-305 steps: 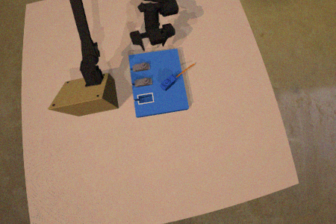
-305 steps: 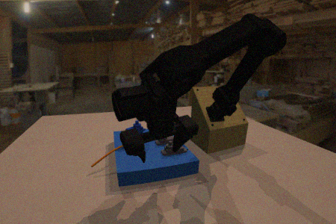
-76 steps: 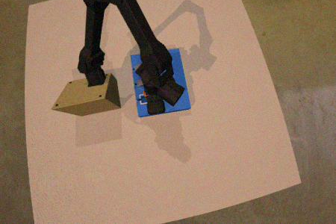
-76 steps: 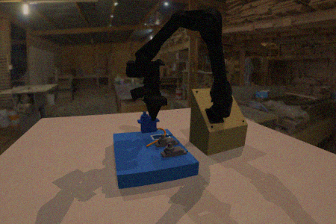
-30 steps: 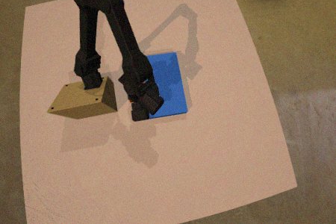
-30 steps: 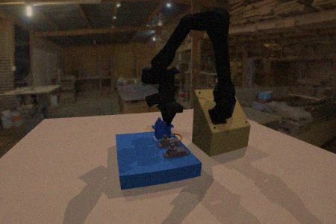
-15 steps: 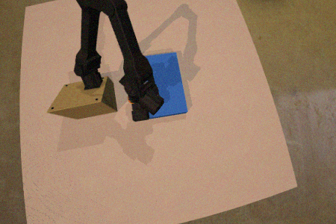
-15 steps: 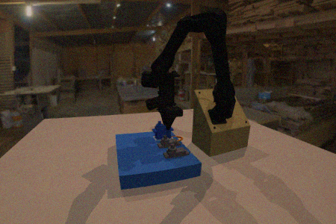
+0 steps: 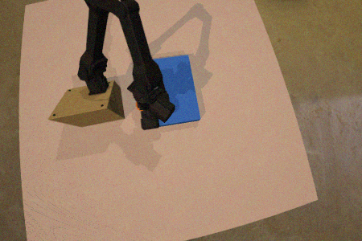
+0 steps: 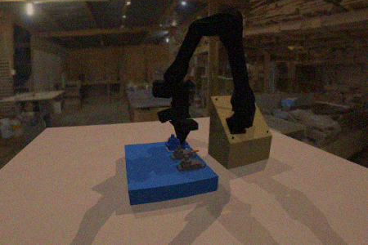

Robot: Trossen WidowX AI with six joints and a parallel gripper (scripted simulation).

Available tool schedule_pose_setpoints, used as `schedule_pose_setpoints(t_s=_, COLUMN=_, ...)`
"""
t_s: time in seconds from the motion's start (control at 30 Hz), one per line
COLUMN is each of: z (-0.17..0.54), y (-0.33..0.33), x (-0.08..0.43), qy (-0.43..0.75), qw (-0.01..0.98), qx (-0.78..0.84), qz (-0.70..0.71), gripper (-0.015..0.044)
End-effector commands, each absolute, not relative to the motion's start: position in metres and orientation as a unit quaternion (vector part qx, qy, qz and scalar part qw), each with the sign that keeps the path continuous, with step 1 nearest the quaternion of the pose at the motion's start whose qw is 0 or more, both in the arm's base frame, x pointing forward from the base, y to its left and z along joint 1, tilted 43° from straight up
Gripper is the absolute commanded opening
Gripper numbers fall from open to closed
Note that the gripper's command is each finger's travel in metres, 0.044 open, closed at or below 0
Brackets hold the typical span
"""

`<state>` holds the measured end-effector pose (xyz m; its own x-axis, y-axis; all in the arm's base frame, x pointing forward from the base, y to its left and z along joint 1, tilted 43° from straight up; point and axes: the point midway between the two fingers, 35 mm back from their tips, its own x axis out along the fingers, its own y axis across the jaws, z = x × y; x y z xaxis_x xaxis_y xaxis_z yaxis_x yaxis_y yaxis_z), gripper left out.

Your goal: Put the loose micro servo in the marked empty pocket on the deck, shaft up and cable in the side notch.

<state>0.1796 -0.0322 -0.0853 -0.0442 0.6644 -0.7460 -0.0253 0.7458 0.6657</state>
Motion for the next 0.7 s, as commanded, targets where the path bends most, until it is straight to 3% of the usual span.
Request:
schedule_pose_setpoints(t_s=0.0, z=-0.0880, y=-0.0295, x=0.1793, qy=0.671, qw=0.650, qx=0.240, qz=0.265, gripper=0.0000)
schedule_pose_setpoints(t_s=0.43, z=-0.0975, y=-0.0207, x=0.1787, qy=0.671, qw=0.650, qx=0.240, qz=0.265, gripper=0.0000)
schedule_pose_setpoints(t_s=0.67, z=-0.0961, y=-0.0222, x=0.1784, qy=0.671, qw=0.650, qx=0.240, qz=0.265, gripper=0.0184)
